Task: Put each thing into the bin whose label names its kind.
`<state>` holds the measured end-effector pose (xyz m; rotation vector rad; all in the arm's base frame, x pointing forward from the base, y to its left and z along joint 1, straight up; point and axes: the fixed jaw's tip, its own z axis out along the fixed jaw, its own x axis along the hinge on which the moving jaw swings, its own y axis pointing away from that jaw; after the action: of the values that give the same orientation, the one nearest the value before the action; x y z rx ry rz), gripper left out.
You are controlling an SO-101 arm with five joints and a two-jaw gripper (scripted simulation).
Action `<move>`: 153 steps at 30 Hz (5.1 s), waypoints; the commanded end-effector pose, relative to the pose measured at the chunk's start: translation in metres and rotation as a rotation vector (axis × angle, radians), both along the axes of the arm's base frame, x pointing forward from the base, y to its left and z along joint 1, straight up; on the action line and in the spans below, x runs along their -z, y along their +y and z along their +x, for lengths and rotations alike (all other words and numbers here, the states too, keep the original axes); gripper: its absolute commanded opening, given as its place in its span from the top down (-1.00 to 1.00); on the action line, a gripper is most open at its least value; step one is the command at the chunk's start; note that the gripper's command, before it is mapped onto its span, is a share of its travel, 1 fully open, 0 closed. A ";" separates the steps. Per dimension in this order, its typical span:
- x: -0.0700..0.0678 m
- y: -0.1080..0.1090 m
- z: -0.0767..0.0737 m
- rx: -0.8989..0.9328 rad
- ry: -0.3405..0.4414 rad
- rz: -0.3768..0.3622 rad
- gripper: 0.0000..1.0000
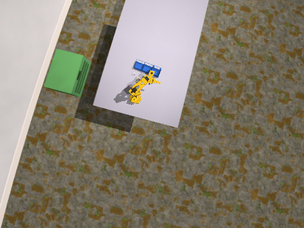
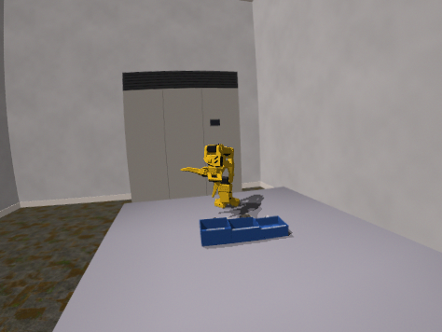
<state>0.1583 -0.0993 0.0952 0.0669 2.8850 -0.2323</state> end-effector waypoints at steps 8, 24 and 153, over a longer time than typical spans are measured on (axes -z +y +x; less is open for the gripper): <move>-0.013 -0.001 0.000 -0.090 -0.022 -0.049 -1.00; -0.013 0.002 -0.004 -0.209 0.020 -0.064 -1.00; -0.021 0.099 0.003 -0.061 0.036 0.144 -1.00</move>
<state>0.1573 -0.0018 0.1068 0.0096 2.9846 -0.0148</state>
